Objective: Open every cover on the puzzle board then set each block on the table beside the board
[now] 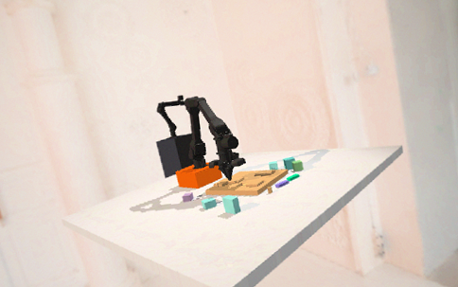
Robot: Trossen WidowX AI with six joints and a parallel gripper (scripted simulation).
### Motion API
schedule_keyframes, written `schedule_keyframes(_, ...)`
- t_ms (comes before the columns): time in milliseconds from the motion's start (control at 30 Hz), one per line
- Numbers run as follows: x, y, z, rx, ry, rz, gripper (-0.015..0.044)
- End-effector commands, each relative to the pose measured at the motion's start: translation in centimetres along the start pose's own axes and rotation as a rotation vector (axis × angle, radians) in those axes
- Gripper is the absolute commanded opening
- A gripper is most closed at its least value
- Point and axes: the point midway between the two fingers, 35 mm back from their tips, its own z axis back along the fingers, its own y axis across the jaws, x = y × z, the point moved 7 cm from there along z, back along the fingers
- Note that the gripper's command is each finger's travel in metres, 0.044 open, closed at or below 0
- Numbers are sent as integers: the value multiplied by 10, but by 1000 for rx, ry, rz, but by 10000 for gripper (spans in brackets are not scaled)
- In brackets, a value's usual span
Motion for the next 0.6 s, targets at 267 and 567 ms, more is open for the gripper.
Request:
schedule_keyframes(267,1,1,-13,1,-5,5,0)
schedule_keyframes(567,2,2,-19,2,-5,5,0)
